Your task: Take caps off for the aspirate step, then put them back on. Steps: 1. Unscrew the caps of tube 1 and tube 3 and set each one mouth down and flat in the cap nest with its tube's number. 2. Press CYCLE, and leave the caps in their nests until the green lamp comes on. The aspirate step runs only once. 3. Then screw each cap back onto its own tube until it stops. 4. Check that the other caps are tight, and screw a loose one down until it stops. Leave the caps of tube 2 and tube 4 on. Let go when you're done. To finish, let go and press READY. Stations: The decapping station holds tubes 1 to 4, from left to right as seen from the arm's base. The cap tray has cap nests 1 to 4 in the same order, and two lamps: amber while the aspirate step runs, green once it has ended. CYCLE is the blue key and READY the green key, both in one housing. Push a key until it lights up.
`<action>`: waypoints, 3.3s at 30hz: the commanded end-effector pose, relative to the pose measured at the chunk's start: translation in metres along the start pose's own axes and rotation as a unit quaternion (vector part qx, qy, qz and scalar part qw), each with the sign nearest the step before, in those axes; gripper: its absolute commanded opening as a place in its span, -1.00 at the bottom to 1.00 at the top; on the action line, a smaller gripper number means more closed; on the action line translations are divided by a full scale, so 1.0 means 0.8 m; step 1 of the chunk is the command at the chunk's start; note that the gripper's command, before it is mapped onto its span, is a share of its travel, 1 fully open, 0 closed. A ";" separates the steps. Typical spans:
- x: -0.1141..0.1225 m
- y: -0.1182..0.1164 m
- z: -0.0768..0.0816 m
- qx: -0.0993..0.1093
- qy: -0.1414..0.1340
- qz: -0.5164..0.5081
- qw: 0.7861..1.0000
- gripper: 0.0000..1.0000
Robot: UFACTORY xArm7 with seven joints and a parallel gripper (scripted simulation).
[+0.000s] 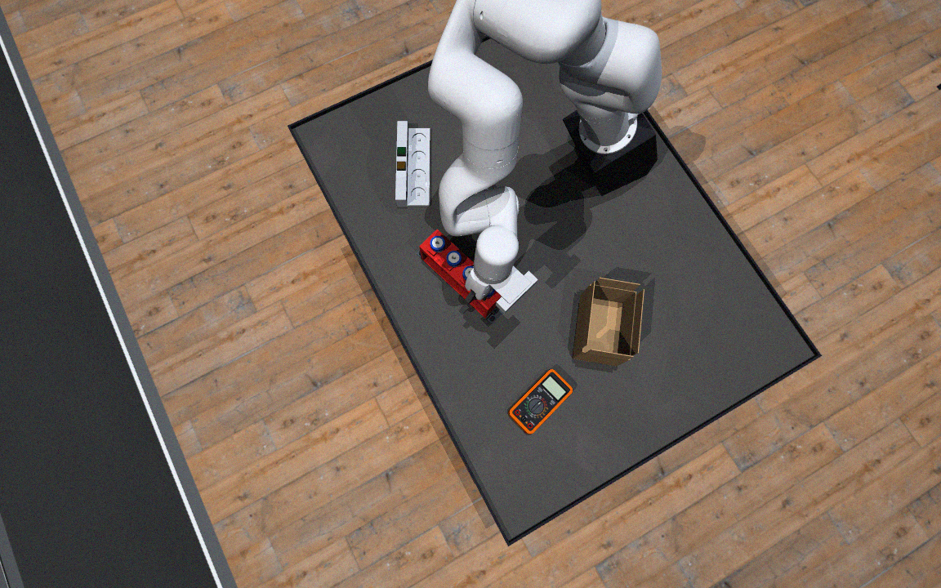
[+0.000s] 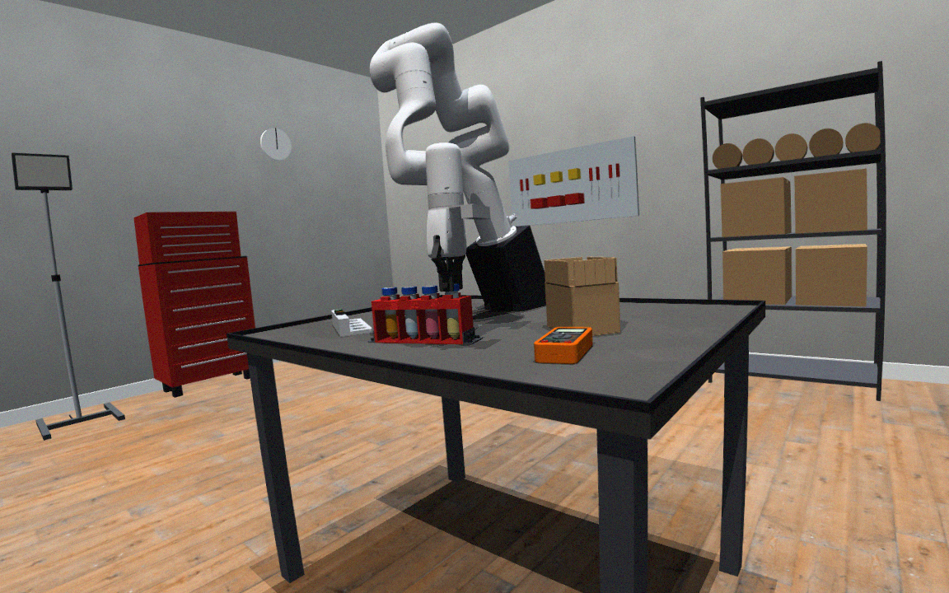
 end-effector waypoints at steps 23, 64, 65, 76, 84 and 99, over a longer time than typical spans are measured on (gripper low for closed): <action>0.000 0.003 0.002 -0.005 0.005 0.064 0.998 -0.08; 0.000 0.003 0.029 -0.005 0.005 0.016 1.000 -1.00; 0.000 0.003 0.032 -0.005 0.005 0.016 1.000 -1.00; 0.021 0.001 0.054 -0.005 0.005 0.099 0.995 -1.00; 0.079 -0.007 0.054 -0.003 0.005 0.317 0.948 -1.00; 0.199 -0.022 0.053 -0.003 0.006 0.393 0.920 -1.00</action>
Point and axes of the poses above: the point where the finger pads meet when closed, its own z axis back along the fingers, its own y axis across the jaws, x = y × z, the point moved 10 cm from there along z, back along the fingers, and after that the axes turned 6 degrees about -z, right-handed, at the moved point
